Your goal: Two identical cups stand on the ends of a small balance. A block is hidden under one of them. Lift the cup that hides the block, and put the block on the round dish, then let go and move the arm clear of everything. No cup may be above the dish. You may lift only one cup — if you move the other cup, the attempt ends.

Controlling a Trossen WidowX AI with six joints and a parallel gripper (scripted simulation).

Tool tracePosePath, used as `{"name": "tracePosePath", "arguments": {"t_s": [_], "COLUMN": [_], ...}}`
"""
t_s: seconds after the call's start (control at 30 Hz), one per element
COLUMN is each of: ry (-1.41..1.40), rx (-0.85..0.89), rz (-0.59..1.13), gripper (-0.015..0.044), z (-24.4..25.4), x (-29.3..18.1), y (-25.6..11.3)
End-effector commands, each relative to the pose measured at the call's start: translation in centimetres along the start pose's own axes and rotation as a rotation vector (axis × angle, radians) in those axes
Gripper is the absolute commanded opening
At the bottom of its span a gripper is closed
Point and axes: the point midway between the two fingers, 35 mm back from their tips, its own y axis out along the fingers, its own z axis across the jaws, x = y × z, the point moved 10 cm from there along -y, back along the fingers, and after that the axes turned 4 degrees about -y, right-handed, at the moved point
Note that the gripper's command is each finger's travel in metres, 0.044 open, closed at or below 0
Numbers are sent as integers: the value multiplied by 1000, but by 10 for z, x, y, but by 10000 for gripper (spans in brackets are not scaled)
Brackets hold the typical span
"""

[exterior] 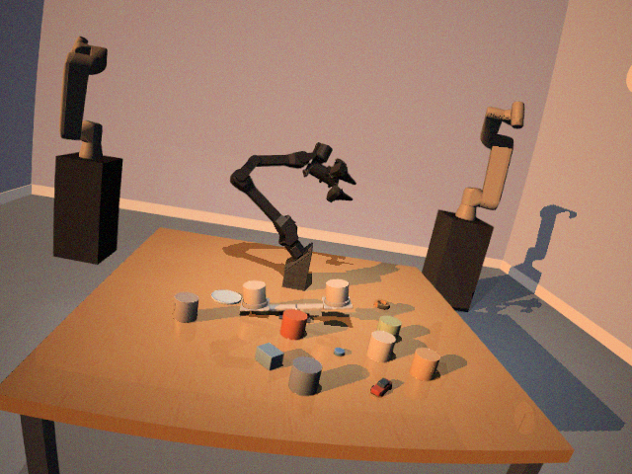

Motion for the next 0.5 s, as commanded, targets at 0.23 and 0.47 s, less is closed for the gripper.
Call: {"name": "tracePosePath", "arguments": {"t_s": [0.23, 0.47], "ry": [116, 187], "rx": [-311, -531], "rz": [-121, -173], "gripper": [440, 440], "z": [-59, -100], "x": [32, 45], "y": [4, 0]}}
